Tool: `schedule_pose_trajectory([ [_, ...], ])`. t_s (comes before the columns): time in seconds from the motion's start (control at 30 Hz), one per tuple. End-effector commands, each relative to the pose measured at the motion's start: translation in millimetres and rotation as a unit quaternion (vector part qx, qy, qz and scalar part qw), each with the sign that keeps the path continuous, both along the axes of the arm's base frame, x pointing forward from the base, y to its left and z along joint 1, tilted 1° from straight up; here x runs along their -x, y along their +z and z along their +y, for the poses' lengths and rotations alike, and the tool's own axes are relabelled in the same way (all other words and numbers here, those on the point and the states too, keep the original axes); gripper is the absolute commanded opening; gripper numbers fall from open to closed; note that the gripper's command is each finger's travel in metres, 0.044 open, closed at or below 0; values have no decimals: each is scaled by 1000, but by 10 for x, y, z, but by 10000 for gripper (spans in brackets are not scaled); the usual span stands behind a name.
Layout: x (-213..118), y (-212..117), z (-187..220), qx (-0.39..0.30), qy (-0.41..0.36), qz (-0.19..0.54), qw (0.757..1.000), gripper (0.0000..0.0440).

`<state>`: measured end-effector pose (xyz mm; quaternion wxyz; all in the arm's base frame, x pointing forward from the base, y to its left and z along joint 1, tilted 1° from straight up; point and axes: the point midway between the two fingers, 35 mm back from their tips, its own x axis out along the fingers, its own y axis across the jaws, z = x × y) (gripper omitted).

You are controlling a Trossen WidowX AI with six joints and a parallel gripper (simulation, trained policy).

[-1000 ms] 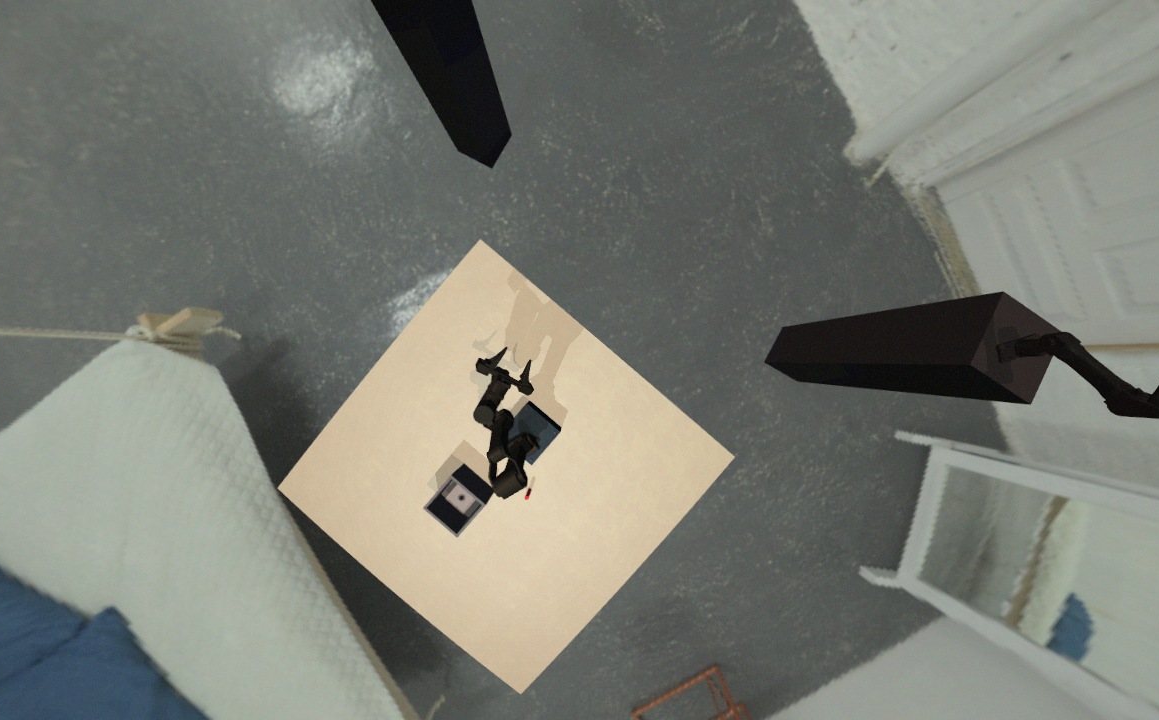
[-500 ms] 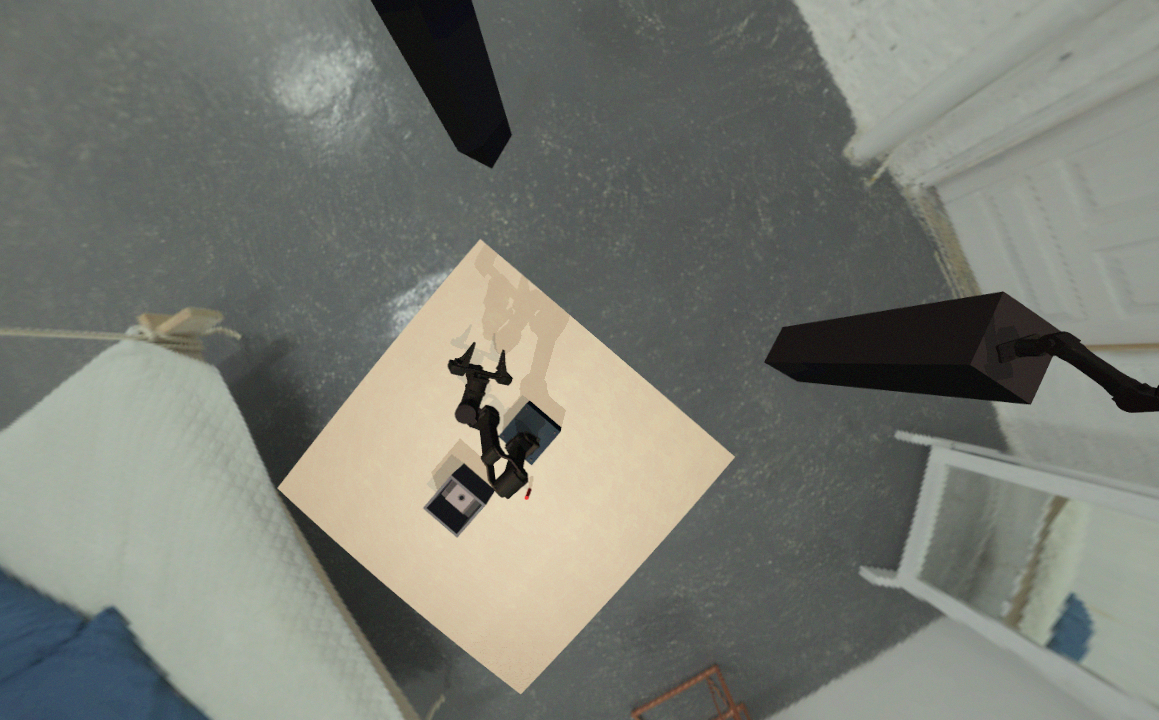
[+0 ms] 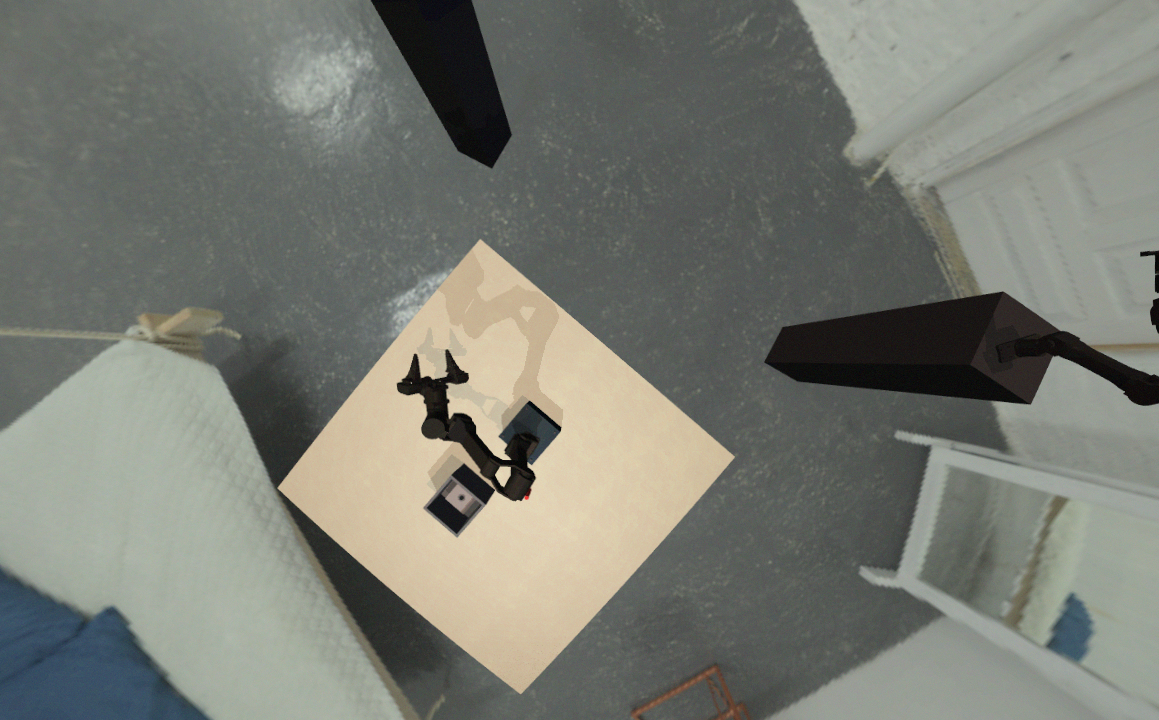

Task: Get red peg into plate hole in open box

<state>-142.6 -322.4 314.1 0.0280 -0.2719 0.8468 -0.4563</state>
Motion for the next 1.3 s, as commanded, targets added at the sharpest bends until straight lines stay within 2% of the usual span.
schedule_pose_trajectory([
  [0.0,-300,281,-150,40,66,-15,997,440],
  [0.27,-862,692,-310,97,184,-57,976,440],
  [0.57,-1449,1002,-333,151,306,-127,931,440],
  [0.9,-2025,1160,-247,190,415,-235,858,440],
  [1.27,-2587,1178,-58,205,494,-375,757,440],
])
